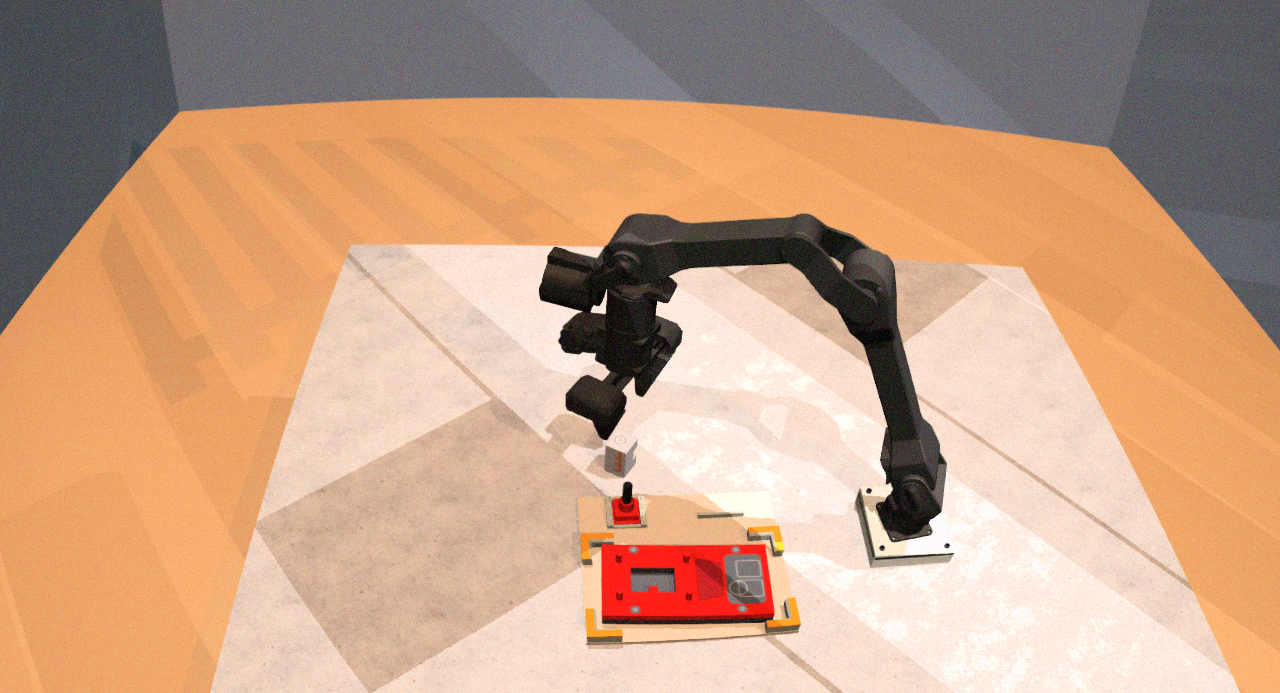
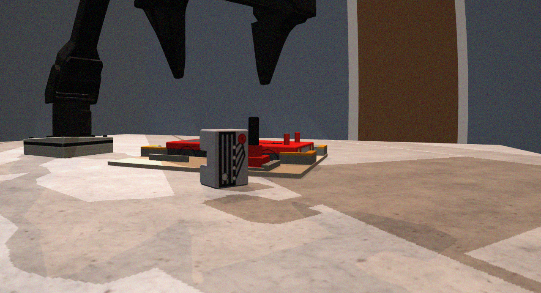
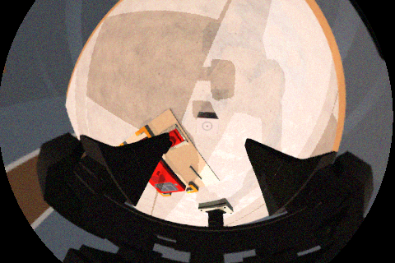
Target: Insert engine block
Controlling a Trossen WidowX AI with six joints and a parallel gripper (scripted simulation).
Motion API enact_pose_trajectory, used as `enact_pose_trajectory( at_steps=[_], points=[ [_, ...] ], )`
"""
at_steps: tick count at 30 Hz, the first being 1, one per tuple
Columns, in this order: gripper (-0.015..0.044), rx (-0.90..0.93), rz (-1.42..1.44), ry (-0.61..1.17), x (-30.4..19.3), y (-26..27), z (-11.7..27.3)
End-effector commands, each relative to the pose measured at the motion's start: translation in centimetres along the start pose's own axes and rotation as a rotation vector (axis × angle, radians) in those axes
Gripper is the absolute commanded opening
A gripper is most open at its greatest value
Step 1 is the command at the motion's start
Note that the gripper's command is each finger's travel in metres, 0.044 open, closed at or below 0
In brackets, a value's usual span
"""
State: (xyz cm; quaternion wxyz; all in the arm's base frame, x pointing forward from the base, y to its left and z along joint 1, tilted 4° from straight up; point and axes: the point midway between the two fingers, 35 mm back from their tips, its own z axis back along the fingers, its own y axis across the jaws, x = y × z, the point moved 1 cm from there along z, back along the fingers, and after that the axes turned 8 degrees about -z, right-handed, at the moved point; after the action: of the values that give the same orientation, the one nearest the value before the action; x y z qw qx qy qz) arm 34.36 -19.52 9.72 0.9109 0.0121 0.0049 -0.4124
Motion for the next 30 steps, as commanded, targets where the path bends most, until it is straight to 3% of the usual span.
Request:
enact_pose_trajectory(
  at_steps=[1, 30],
  points=[
    [0.0440, -0.002, 0.005, 0.011, -0.1, 0.0, 0.4],
    [0.0440, -0.002, 0.005, 0.011, 0.0, 0.0, -4.8]
  ],
)
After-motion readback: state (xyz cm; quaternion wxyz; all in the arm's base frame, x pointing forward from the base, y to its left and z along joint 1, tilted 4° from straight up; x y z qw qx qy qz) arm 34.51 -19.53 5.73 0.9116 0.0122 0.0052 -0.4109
